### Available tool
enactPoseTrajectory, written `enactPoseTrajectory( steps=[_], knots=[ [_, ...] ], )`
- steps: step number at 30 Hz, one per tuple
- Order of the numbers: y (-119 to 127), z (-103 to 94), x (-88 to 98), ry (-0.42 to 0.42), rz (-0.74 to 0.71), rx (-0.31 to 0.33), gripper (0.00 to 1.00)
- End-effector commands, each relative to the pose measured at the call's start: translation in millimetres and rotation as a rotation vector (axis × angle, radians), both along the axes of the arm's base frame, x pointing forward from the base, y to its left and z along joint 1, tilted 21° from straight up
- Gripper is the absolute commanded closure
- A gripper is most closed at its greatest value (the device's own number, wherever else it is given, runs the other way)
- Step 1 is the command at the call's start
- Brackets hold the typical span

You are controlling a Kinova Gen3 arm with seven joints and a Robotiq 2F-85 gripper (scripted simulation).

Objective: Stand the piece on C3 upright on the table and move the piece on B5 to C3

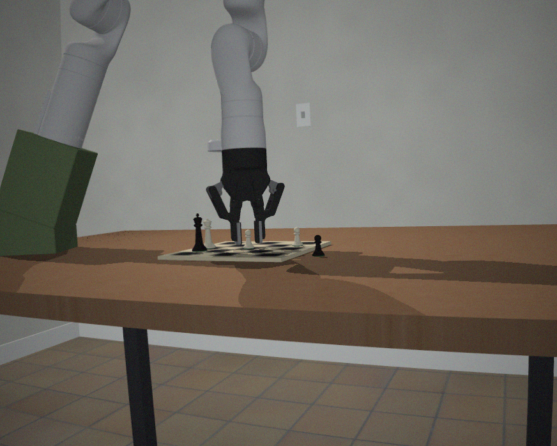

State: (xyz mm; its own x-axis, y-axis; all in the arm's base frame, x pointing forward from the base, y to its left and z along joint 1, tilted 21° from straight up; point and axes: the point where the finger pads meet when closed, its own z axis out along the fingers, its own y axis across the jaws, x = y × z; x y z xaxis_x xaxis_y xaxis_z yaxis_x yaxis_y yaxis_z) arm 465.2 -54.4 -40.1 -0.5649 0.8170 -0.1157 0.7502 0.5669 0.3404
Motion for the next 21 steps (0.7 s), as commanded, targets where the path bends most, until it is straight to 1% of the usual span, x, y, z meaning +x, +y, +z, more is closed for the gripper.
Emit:
enactPoseTrajectory(
  steps=[1,12,15,17,21],
  knots=[
    [0,0.6,0.3,-0.001,0.000,0.000,0.66],
    [0,2.3,-0.3,-0.001,0.000,0.000,0.66],
    [-1,8.0,-2.4,-0.001,0.000,0.000,0.66],
    [-1,8.0,-2.4,-0.001,0.000,0.000,0.66],
    [-3,22.9,-7.9,-0.001,0.000,0.000,0.66]
  ],
)
